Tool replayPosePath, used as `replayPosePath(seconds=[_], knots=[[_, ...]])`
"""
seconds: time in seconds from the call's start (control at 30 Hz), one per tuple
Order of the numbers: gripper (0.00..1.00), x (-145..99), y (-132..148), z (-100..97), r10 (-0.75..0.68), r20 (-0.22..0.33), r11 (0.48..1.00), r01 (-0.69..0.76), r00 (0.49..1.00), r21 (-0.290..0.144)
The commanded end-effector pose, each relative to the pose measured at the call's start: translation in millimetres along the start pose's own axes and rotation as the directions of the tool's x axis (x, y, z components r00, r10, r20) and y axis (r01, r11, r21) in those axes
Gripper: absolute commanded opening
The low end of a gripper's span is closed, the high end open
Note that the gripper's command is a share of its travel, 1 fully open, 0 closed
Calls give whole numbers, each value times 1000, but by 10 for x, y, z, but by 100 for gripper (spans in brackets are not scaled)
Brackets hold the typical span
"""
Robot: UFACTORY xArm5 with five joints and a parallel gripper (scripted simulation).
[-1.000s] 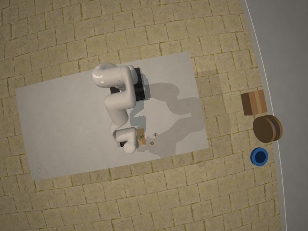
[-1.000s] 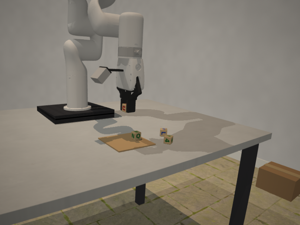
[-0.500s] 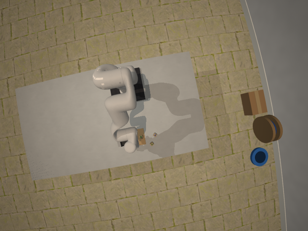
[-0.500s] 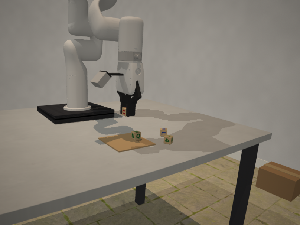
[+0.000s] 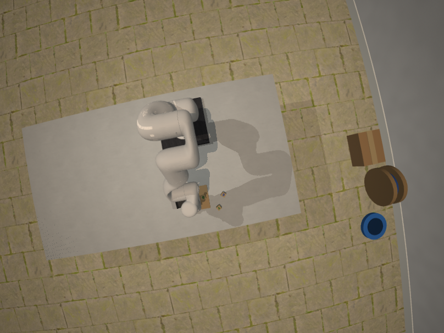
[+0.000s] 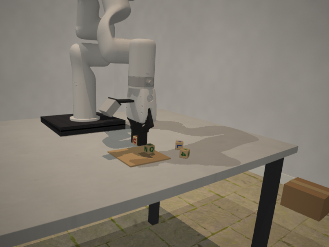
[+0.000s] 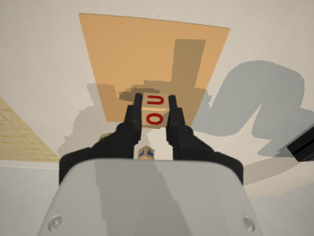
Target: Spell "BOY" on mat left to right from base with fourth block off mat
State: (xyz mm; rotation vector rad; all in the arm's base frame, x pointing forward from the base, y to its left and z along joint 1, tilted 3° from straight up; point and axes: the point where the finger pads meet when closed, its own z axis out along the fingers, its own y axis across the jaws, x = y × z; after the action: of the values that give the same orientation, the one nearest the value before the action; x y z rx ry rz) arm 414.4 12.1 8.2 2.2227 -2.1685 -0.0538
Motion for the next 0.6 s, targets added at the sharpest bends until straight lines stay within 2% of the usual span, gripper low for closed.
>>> replayPosePath(seconds=[0.0,0.2,0.57], knots=[[21,2,-40,164,0,0,1000,0,1000,6],[21,3,-41,259,0,0,1000,0,1000,6],[21,3,-41,264,0,0,1000,0,1000,6]])
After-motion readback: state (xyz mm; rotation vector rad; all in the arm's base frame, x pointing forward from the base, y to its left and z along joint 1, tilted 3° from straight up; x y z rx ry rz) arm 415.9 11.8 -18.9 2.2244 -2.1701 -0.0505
